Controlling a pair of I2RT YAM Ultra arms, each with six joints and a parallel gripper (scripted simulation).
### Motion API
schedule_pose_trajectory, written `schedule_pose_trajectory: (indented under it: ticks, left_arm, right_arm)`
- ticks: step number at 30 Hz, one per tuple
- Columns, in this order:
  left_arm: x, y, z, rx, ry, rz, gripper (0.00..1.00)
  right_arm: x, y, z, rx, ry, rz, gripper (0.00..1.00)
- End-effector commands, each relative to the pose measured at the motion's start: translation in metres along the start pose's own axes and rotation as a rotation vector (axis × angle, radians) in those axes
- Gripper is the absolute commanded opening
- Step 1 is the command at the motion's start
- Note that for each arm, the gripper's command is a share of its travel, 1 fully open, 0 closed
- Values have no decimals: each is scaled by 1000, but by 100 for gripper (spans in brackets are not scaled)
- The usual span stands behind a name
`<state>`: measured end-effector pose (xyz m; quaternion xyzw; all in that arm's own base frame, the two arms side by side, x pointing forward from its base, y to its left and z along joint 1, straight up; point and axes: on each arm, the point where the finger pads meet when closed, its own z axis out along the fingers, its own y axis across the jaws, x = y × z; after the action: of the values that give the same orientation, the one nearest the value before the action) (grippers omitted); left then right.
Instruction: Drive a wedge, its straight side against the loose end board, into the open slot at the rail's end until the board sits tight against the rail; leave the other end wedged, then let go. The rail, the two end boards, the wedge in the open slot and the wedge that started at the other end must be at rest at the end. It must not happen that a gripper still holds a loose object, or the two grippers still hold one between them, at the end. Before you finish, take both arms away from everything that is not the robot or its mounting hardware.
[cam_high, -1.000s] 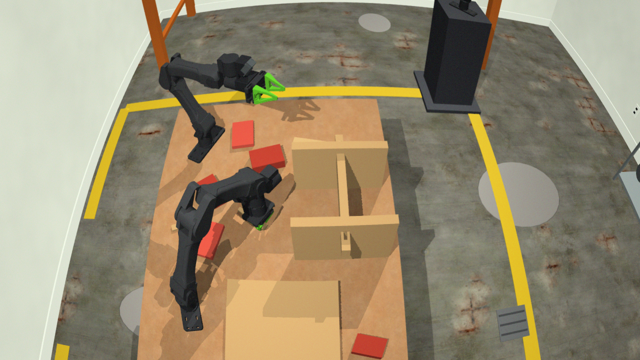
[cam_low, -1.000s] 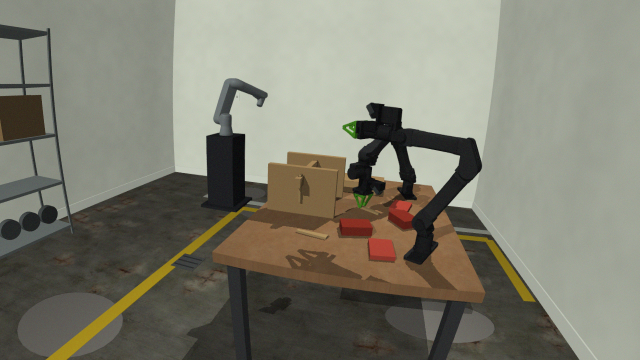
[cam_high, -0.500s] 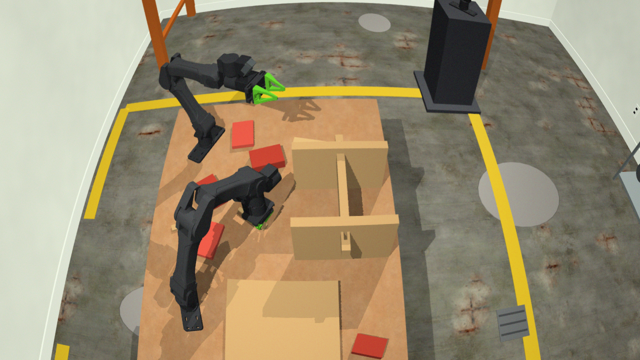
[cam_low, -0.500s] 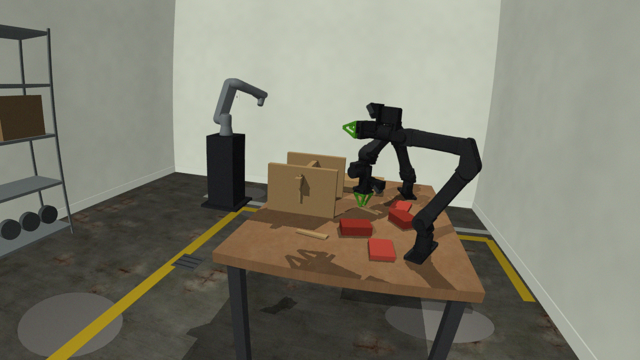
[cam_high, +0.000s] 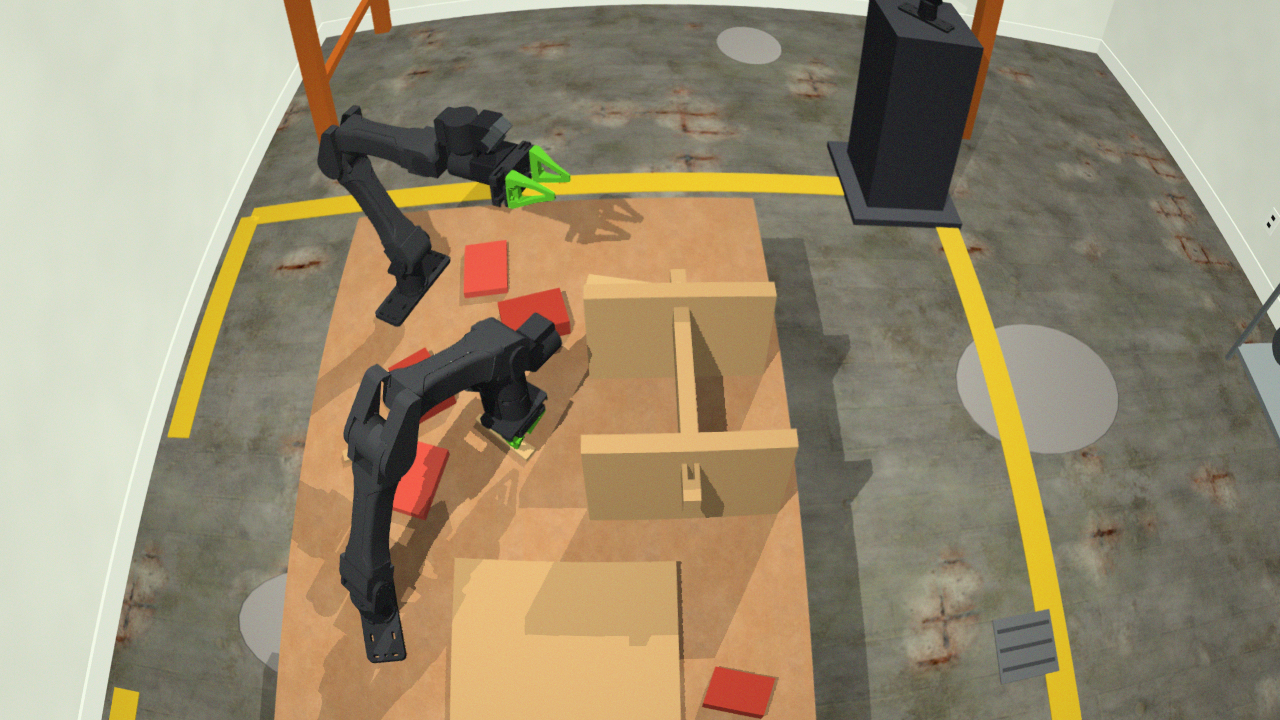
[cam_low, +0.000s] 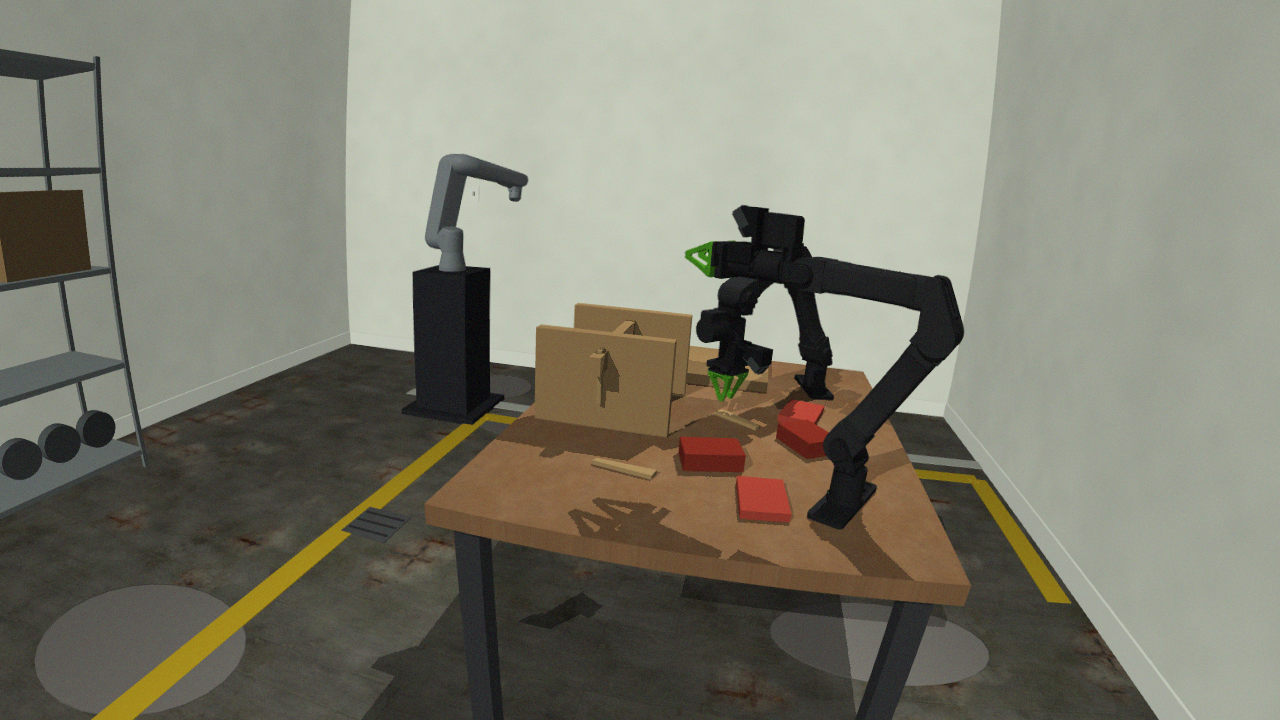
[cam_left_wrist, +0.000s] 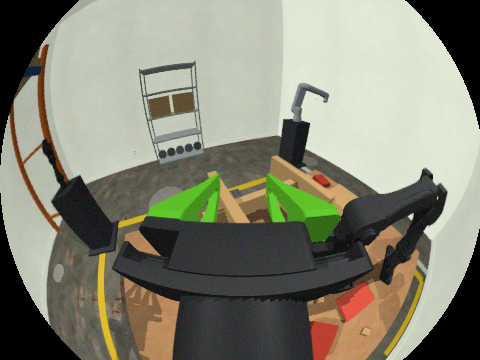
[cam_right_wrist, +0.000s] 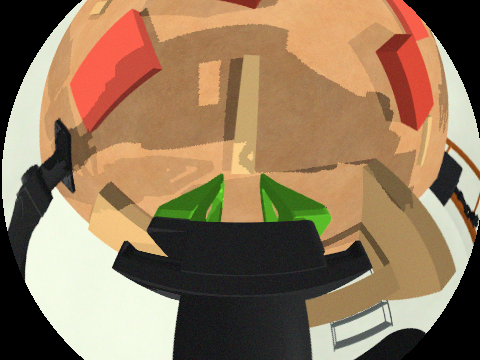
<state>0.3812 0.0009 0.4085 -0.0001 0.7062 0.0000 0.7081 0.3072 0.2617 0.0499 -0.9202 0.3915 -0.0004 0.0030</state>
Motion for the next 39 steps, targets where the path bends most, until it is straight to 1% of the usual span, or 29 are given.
schedule_pose_trajectory:
  ticks: [1,2,3,4,6,8,9,10,11,12,28,31,36,39]
  left_arm:
    - [-26,-3,1,5,-60,-2,46]
    - [-26,-3,1,5,-60,-2,46]
    - [-26,-3,1,5,-60,-2,46]
    - [-26,-3,1,5,-60,-2,46]
    - [-26,-3,1,5,-60,-2,46]
    - [-26,-3,1,5,-60,-2,46]
    - [-26,-3,1,5,-60,-2,46]
    - [-26,-3,1,5,-60,-2,46]
    - [-26,-3,1,5,-60,-2,46]
    - [-26,-3,1,5,-60,-2,46]
    - [-26,-3,1,5,-60,-2,46]
    - [-26,-3,1,5,-60,-2,46]
    - [-26,-3,1,5,-60,-2,46]
    - [-26,-3,1,5,-60,-2,46]
  right_arm:
    - [3,1,-30,5,-7,14,36]
    - [4,1,-32,-1,-7,14,36]
    - [3,-4,-24,4,-7,10,36]
    - [2,-3,-22,20,-6,11,36]
    - [0,12,-8,-40,-10,8,36]
    - [0,12,-8,-40,-10,8,36]
    - [0,2,-19,4,-4,4,36]
    - [1,-5,-18,11,-6,6,36]
    - [1,-8,-26,32,-5,5,36]
    - [0,-1,-21,12,-6,7,42]
    - [0,-1,-22,13,-6,7,42]
    - [0,-1,-20,10,-7,122,42]
    - [-1,2,-17,-3,-4,399,42]
    - [-1,4,-14,-13,0,532,42]
